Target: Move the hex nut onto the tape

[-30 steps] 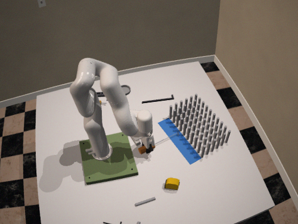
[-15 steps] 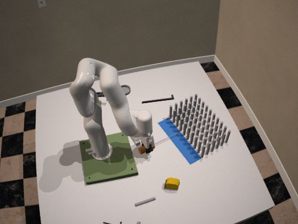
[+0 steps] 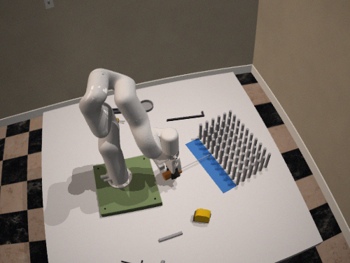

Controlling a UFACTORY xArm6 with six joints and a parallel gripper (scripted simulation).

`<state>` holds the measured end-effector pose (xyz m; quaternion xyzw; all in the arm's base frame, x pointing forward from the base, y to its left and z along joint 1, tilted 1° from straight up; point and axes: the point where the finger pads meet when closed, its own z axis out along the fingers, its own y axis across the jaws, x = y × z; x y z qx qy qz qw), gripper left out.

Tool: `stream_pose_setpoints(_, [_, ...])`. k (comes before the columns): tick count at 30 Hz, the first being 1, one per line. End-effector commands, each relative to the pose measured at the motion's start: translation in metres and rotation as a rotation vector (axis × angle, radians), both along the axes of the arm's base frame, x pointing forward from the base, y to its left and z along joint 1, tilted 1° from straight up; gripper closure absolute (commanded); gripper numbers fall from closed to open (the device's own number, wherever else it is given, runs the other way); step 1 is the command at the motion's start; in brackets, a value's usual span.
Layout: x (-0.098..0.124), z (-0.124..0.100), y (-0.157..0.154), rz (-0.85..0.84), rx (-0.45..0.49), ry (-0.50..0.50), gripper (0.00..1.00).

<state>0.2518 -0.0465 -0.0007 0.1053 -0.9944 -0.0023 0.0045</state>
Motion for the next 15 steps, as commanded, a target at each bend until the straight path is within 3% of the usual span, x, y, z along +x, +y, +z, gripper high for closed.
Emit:
stream_pose_setpoints(1, [0.0012, 0.0059, -0.0003, 0.0, -0.001, -0.003, 1.0])
stream_pose_setpoints(15, [0.0013, 0.0108, -0.0004, 0.0, -0.001, -0.003, 1.0])
